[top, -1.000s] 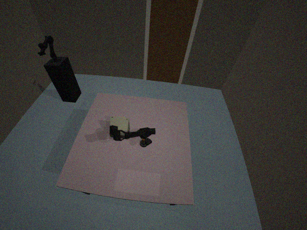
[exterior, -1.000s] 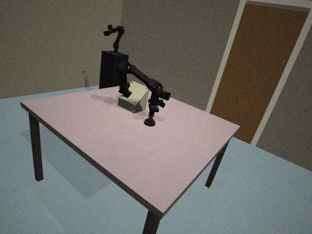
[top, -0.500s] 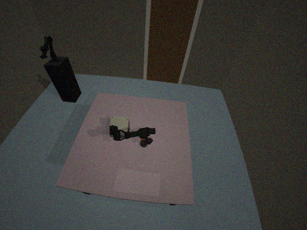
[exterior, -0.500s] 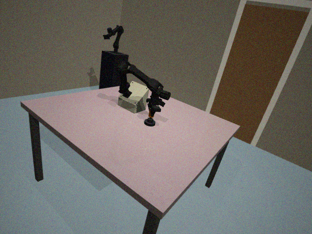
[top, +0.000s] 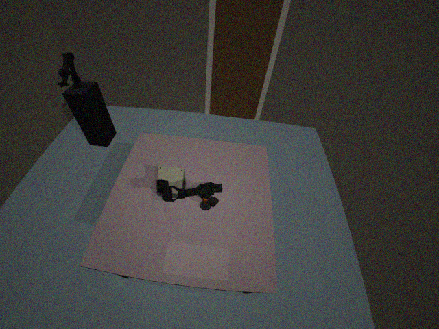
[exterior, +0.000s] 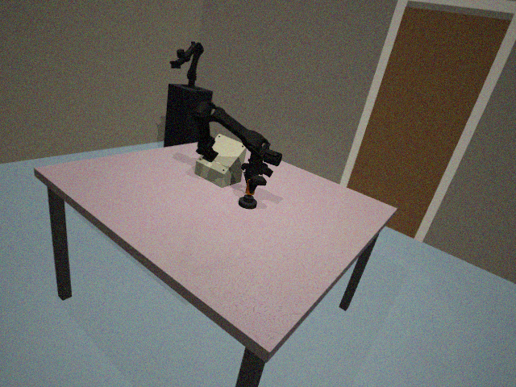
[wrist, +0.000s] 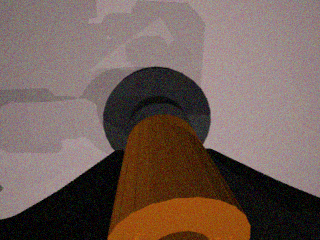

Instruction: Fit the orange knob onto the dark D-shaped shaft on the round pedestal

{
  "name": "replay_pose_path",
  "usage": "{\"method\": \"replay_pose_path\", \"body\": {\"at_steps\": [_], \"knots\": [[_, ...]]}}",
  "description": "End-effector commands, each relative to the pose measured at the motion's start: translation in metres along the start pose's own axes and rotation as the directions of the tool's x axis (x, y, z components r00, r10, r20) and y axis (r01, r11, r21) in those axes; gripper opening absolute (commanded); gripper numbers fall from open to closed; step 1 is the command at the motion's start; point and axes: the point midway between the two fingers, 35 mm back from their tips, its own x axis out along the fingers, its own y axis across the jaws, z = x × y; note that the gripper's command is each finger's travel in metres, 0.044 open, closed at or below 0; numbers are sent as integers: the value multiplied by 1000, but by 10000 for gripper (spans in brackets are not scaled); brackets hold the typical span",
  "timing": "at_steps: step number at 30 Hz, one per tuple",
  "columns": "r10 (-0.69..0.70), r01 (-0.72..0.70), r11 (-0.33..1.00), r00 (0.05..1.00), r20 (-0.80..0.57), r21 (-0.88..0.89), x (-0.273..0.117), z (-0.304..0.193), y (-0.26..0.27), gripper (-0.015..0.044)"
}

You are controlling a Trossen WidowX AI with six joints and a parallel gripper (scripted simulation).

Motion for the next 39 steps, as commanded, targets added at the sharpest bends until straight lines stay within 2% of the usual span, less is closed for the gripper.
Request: {"method": "replay_pose_path", "body": {"at_steps": [1,11,18,39], "knots": [[-3,3,1000,1000,-1,-5,0,1,0,0],[-3,3,1000,1000,0,-14,-5,0,0,0],[-3,3,978,1000,0,-211,-4,1,-2,0],[-3,3,977,1000,-1,-213,0,0,0,0]]}}
